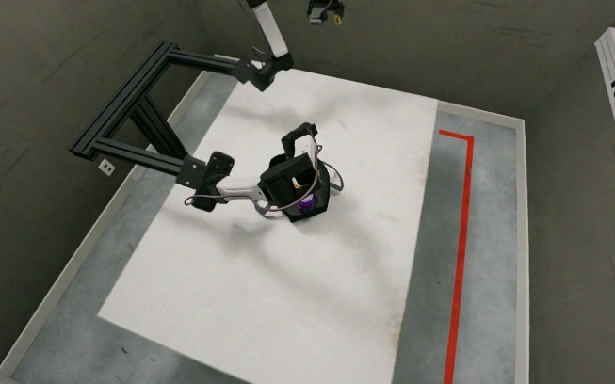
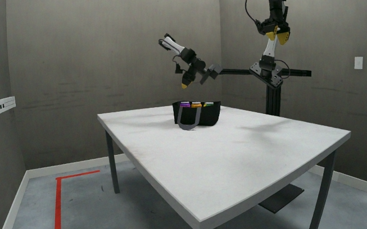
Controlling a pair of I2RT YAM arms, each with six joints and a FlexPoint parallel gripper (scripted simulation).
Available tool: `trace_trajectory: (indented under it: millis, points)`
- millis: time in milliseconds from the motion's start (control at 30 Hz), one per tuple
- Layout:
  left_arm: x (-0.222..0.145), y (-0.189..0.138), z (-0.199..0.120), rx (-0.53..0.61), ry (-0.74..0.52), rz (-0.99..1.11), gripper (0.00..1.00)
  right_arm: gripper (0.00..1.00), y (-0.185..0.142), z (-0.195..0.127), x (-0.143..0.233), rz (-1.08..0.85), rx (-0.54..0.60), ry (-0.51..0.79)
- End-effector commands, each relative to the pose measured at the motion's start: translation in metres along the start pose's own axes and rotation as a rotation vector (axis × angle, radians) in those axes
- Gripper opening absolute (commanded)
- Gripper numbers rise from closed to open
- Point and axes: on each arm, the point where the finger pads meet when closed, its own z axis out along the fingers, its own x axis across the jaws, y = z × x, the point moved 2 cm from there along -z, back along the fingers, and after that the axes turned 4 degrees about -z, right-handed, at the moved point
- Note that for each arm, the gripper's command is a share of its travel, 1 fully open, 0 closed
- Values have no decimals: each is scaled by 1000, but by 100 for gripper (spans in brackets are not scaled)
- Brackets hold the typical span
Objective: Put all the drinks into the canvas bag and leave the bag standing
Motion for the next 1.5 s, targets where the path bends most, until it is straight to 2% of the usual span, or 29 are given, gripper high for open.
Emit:
trace_trajectory:
  millis: [0,300,333,367,400,433,500,667,700,800,967,1167,1267,1433,1467]
  points:
    - [0,-2,-12,12,32,-7,86,86,3,-1,4,18,6,-5]
    - [0,-2,-12,12,32,-7,86,86,1,0,4,13,6,-8]
    - [0,-2,-12,12,32,-7,86,86,6,-7,8,18,-22,59]
    - [0,-2,-12,12,32,-7,86,86,5,-7,9,14,-23,66]
    - [0,-2,-12,12,32,-7,86,86,5,0,-1,20,-3,16]
    - [2,1,-1,-20,-1,-5,86,86,8,1,3,35,7,2]
    - [7,2,7,-20,11,-30,86,86,10,0,9,56,27,5]
    - [16,-1,10,-20,40,-86,86,86,7,5,5,33,61,-12]
    - [22,-7,-2,2,96,-114,86,86,8,5,4,31,71,-14]
    - [32,-3,18,-30,78,-177,86,86,13,10,9,49,128,-23]
    - [61,-6,30,-62,152,-347,86,86,14,22,3,22,248,-40]
    - [107,-5,52,-144,253,-630,86,86,36,39,15,46,425,35]
    - [113,-6,53,-154,274,-677,86,86,38,41,15,42,447,48]
    - [147,2,75,-252,310,-883,86,86,70,57,20,76,516,160]
    - [145,2,73,-250,309,-874,86,86,65,57,16,64,525,149]
